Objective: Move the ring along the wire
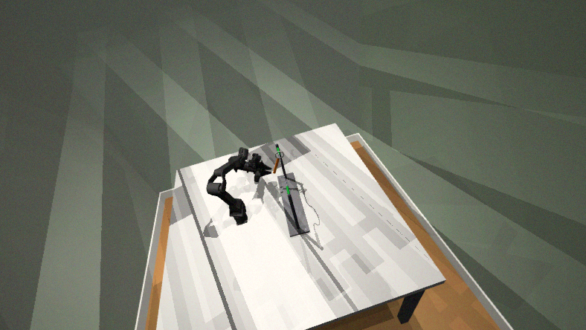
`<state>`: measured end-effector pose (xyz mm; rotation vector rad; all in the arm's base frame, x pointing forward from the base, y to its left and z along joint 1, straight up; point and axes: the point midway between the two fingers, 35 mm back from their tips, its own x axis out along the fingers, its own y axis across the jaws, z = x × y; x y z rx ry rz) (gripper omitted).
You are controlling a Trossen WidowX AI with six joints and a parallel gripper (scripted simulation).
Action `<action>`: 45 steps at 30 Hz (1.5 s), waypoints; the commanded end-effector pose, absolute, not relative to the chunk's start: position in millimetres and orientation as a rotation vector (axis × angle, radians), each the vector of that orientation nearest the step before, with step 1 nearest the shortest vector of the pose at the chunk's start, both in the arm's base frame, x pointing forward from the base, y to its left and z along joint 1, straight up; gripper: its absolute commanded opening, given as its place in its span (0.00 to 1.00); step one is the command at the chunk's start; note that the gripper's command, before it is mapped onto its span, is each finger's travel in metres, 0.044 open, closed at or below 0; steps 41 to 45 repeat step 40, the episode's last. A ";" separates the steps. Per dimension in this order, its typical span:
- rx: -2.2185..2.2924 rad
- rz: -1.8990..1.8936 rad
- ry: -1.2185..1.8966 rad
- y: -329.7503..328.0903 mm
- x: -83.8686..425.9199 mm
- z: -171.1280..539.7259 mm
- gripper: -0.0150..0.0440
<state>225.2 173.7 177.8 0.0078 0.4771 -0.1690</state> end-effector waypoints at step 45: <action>0.007 -0.167 0.473 179.3 186.8 199.4 1.00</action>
